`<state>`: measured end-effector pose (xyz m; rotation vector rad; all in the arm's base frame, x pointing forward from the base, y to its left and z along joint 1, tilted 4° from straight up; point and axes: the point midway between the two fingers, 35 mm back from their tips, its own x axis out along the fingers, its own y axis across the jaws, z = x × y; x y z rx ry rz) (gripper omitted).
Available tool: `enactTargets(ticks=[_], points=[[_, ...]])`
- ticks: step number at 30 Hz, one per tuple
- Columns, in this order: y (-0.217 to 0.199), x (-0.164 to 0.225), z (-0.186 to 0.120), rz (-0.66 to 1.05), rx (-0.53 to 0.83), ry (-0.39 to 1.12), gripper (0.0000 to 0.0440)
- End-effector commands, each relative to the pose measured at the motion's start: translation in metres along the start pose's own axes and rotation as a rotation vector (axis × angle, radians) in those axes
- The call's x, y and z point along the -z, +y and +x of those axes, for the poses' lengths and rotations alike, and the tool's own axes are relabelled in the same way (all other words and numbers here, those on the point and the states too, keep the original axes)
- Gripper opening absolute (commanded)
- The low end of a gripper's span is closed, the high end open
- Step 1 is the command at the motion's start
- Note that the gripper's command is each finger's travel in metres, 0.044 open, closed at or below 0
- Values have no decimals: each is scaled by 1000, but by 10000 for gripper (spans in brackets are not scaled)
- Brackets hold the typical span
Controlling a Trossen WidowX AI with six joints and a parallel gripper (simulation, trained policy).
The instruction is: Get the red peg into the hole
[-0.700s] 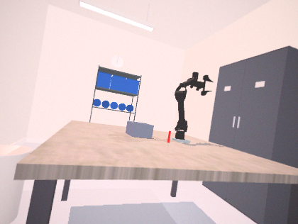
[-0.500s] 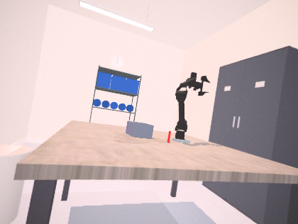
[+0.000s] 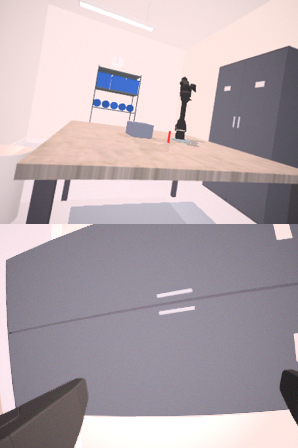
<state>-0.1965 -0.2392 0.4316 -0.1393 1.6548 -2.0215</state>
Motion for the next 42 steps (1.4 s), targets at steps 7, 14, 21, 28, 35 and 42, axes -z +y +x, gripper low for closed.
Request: enactTargets(ticks=[7,14,21,28,35,42], points=[[73,-48,-43,32,-232,-198,440],[123,-70,-90,47,-415,-324,440],[166,-78,-143,53,-603,-419,440],[202,-71,-197,48,-789,-480,440],[231,-51,-246,30,-967,-506,440],[253,-21,-290,-3,-1130,-495,440]])
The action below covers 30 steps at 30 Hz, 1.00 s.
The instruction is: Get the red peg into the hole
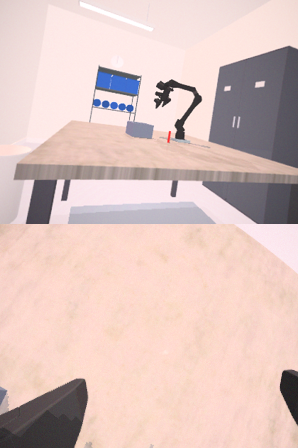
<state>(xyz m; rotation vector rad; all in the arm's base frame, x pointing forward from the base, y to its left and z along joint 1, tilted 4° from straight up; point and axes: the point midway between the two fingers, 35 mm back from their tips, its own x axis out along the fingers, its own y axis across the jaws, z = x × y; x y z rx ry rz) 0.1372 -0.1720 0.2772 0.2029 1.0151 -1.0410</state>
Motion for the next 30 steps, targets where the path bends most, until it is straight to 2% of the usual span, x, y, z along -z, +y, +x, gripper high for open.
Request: enactTargets(ticks=[1,16,30], points=[[22,12,-3,6,-67,21,440],[109,76,-27,36,-300,177,440],[161,153,-38,72,-326,385,440]])
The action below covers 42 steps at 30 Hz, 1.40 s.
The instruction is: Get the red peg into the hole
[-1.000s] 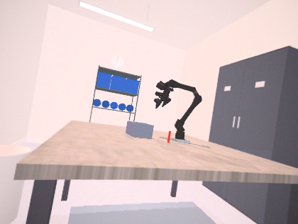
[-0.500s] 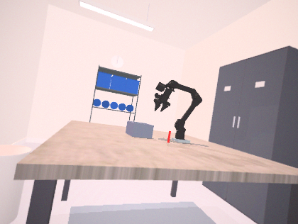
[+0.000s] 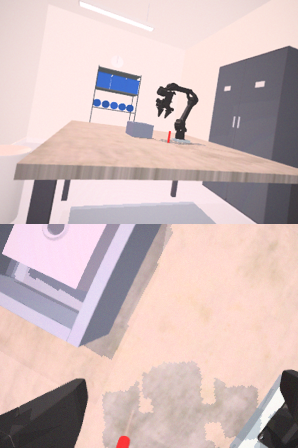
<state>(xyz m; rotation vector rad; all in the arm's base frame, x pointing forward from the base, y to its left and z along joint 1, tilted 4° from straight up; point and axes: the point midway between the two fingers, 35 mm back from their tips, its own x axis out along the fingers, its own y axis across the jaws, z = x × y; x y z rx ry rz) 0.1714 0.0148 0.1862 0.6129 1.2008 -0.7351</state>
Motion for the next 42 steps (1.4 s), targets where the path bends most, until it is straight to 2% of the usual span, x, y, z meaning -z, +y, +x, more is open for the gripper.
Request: enactTargets(ticks=[1,13,30,33,42], points=[[6,18,13,19,26,49,440],[31,76,48,93,31,153,440],[58,125,114,141,-77,226,437],[58,130,122,161,-74,241,395],[53,136,123,167,-48,309,161]])
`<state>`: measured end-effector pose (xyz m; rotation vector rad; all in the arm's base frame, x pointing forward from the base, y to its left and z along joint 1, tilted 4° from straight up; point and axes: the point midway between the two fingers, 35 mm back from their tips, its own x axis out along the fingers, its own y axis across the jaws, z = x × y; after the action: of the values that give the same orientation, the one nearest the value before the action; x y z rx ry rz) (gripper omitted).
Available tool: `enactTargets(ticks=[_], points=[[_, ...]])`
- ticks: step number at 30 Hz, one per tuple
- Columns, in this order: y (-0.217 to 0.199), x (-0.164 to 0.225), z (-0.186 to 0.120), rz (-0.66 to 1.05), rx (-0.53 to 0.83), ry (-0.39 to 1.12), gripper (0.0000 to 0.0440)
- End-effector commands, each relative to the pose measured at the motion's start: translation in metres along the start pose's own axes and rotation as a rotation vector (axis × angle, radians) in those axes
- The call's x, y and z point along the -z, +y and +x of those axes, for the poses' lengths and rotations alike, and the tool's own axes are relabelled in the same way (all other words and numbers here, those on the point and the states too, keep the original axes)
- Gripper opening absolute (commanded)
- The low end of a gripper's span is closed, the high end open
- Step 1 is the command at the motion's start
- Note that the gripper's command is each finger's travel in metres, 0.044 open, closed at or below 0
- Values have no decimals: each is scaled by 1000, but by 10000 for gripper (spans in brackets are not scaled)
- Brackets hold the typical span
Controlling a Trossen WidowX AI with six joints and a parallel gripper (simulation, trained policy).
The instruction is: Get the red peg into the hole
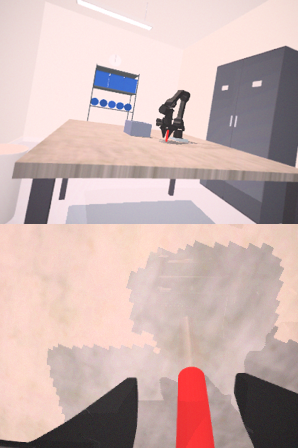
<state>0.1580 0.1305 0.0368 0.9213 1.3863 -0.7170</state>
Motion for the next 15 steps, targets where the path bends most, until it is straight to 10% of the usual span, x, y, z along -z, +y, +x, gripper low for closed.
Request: enactTargets(ticks=[1,6,15], points=[[-3,1,2,-4,19,24,135],[-2,2,0,-5,25,59,8],[9,-10,-29,-90,-48,-5,1]])
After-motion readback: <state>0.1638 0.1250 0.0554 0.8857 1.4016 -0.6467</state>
